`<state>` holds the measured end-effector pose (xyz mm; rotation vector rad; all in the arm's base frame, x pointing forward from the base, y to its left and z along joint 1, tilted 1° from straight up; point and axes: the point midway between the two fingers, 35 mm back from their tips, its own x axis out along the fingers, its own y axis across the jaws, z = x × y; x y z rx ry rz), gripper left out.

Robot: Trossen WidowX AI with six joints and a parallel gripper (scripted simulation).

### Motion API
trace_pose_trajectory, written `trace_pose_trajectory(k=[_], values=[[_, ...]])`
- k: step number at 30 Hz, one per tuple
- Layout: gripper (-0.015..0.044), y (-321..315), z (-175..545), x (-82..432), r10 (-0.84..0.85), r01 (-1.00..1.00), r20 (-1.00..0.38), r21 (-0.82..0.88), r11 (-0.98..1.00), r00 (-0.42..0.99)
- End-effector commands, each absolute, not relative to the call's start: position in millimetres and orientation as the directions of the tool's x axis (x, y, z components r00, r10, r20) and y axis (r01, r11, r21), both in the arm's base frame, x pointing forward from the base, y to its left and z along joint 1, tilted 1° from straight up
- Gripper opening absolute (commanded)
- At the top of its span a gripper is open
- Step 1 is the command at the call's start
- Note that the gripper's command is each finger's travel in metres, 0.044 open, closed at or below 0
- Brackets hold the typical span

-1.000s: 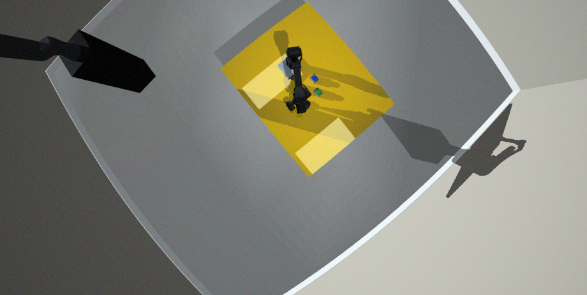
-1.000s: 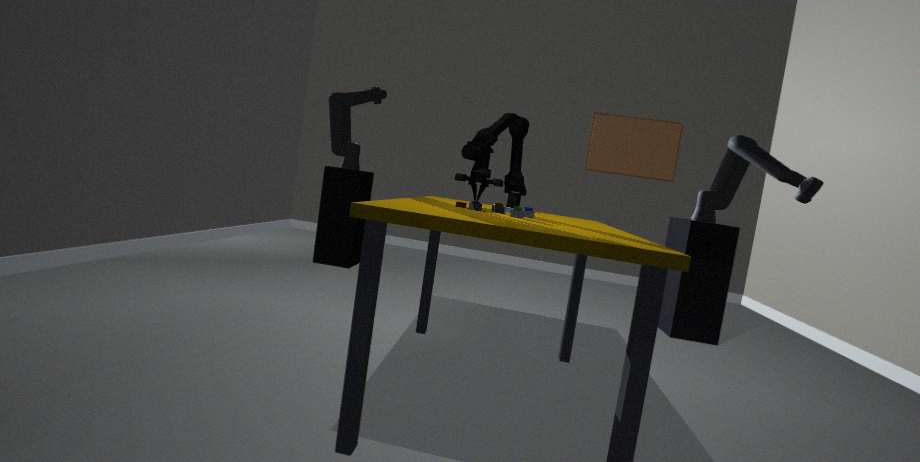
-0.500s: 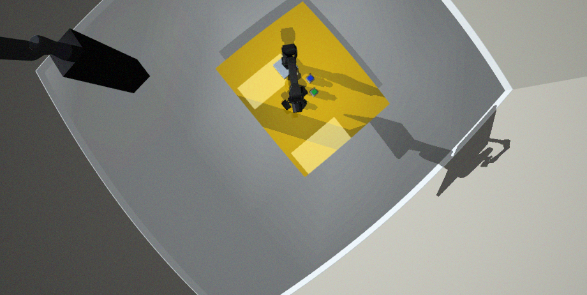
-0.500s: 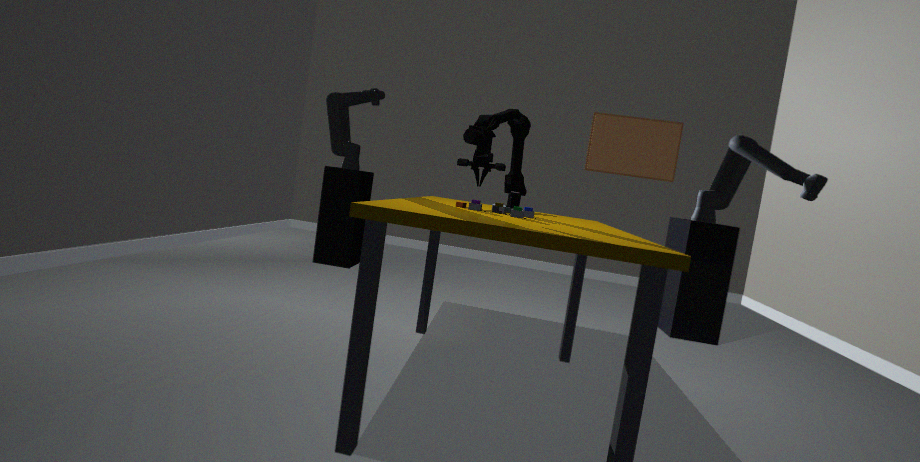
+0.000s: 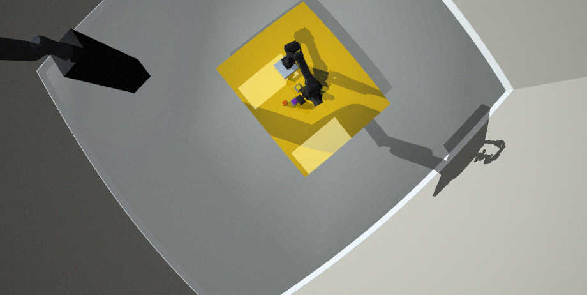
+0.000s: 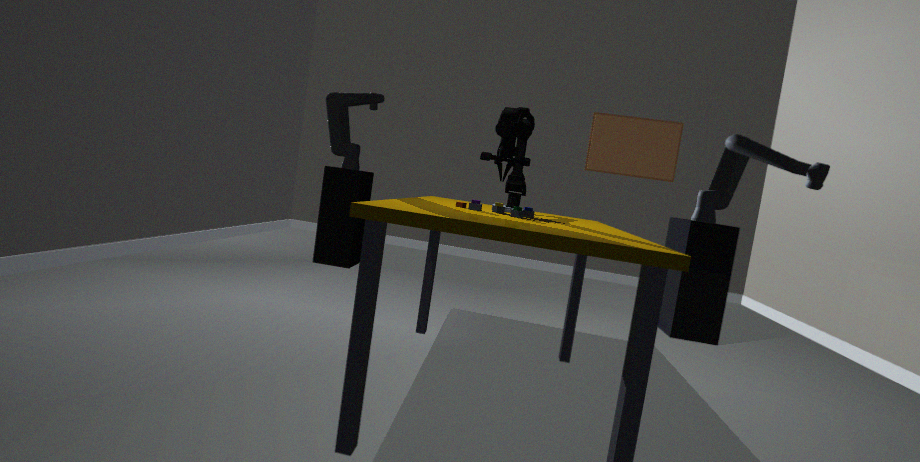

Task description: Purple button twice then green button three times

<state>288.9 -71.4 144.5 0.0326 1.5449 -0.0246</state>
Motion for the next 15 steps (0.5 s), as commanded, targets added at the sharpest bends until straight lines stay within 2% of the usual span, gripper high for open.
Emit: trace_pose_trajectory(k=[1,7,12,15], values=[[0.002,-18,146,297,0.011,0.039,-1.0,0.012,0.999,0.026],[0.002,4,145,298,0.013,0.039,-1.0,0.014,0.999,0.026],[0.002,4,93,300,0.013,0.039,-1.0,0.014,0.999,0.026],[0.002,4,85,299,0.013,0.039,-1.0,0.014,0.999,0.026]])
